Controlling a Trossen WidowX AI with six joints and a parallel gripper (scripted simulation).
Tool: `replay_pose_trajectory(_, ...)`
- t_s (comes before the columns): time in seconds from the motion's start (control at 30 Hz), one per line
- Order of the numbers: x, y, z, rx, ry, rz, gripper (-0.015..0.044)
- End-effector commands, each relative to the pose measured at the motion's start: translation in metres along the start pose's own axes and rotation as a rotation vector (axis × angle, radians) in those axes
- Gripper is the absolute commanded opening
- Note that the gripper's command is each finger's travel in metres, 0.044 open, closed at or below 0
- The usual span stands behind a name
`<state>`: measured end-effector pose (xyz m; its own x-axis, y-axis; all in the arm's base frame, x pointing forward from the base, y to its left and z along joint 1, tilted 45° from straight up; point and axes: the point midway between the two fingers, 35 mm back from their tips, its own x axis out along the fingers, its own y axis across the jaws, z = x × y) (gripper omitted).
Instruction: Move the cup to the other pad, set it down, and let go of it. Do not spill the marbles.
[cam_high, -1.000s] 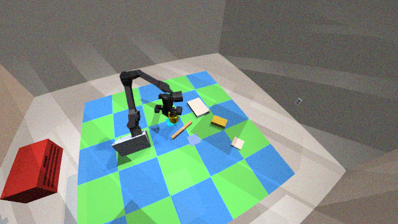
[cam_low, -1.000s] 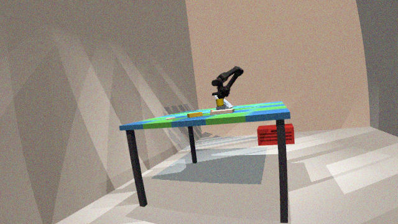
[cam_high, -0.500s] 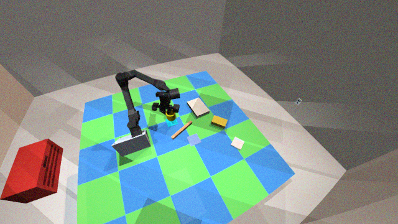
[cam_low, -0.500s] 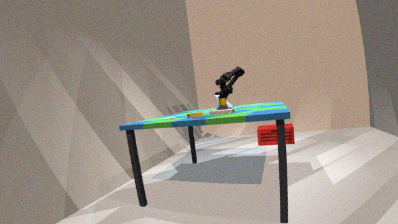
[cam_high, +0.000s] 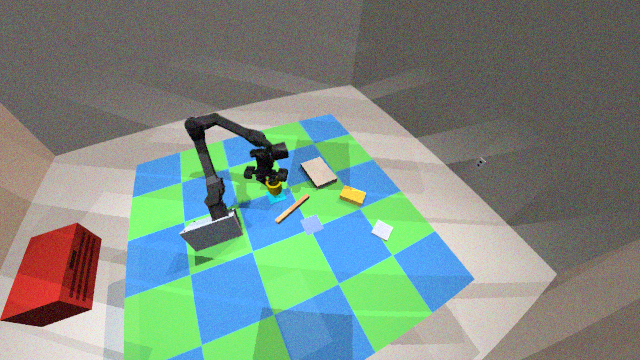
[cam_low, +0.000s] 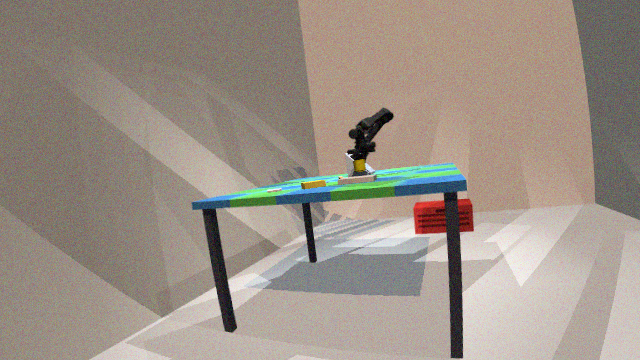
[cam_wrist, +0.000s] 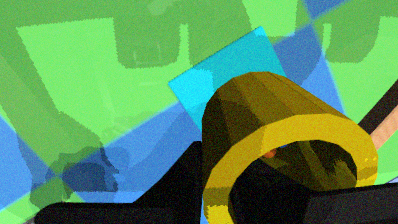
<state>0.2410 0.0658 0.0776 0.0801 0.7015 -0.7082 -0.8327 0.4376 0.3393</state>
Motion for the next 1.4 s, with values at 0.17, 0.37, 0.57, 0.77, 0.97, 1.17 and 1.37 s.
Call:
replay_pose_trajectory(0.17,0.011,0.001,0.001,0.003,-0.004,0.003,0.0)
replay_pose_trajectory(0.37,0.019,0.001,0.001,0.003,-0.005,0.003,0.0)
replay_pose_trajectory(0.57,0.026,0.002,0.001,0.003,-0.006,0.004,0.0)
replay_pose_trajectory(0.77,0.033,0.003,0.001,0.003,-0.007,0.005,0.0)
replay_pose_trajectory(0.97,0.03,0.002,0.001,-0.002,-0.003,0.0,0.0)
replay_pose_trajectory(1.17,0.03,0.002,0.001,-0.002,-0.003,0.0,0.0)
replay_pose_trajectory(1.37,0.03,0.002,0.001,-0.002,-0.003,0.0,0.0131)
